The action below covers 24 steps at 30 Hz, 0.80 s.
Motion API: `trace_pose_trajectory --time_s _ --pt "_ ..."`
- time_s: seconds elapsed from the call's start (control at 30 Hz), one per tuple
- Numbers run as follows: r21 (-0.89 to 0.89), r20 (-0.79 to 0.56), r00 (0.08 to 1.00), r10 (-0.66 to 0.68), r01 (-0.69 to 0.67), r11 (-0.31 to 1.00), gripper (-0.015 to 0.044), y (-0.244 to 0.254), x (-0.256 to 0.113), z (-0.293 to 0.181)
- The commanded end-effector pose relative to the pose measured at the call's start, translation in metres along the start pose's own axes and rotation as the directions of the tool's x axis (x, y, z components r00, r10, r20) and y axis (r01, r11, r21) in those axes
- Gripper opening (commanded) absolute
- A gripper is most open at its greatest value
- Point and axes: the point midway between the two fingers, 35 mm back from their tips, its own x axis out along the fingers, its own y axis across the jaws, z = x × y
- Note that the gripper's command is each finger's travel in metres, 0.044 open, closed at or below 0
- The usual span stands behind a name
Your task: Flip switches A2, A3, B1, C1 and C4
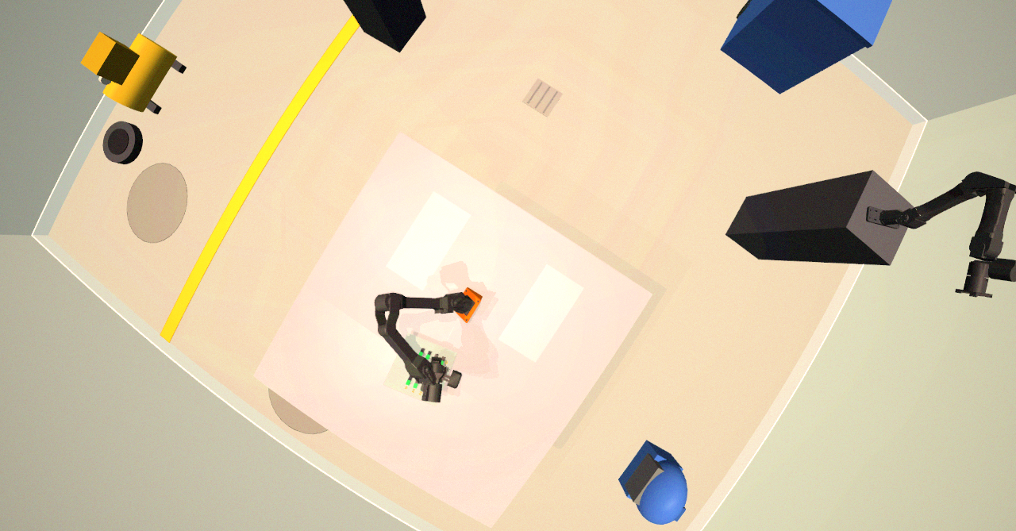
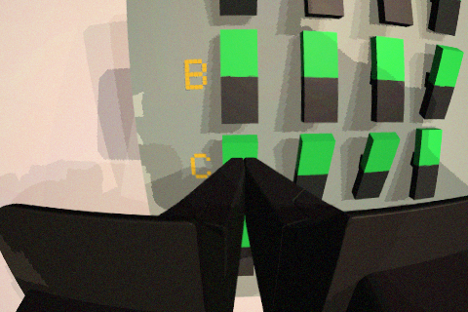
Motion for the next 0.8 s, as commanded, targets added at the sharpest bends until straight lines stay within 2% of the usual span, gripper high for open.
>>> trace_pose_trajectory --time_s 0.0,0.77 --pt "-0.008 -0.006 1.000 0.001 -0.001 1.000 0.0000 0.0004 0.0079 -0.0017" --pt "-0.008 -0.005 1.000 0.001 -0.001 1.000 0.0000 0.0004 0.0120 -0.0017"
